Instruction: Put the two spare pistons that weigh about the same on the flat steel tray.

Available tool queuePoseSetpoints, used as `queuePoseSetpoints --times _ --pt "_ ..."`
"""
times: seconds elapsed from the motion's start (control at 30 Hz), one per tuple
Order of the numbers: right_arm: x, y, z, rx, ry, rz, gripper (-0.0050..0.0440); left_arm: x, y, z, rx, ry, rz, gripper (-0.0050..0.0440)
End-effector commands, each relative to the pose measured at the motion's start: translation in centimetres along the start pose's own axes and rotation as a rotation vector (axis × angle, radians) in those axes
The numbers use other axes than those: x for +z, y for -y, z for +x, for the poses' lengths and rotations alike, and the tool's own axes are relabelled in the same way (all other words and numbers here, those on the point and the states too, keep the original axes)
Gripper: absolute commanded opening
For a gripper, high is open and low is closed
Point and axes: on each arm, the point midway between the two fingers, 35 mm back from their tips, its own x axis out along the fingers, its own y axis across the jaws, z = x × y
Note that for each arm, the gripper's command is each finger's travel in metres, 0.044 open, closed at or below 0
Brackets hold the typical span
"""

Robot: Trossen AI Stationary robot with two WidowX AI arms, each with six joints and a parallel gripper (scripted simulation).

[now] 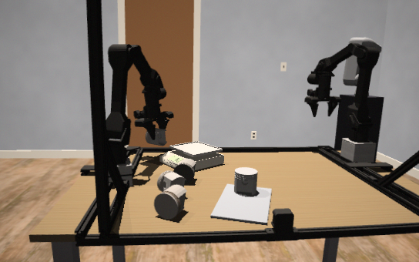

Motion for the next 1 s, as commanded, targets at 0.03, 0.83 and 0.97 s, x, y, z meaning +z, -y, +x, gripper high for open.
queuePoseSetpoints --times 0.03,0.83,0.97 --pt "0.0 0.0 0.0 0.001 0.0 0.0 0.044 0.0 0.8 -1.5 -0.034 0.008 0.004 0.0158" --pt "0.0 0.0 0.0 0.001 0.0 0.0 0.044 -3.8 0.8 -3.3 -0.03 0.011 0.223 0.0158" --pt "0.0 0.0 0.0 0.001 0.0 0.0 0.044 -5.7 0.5 -3.7 -0.019 0.011 0.329 0.0158"
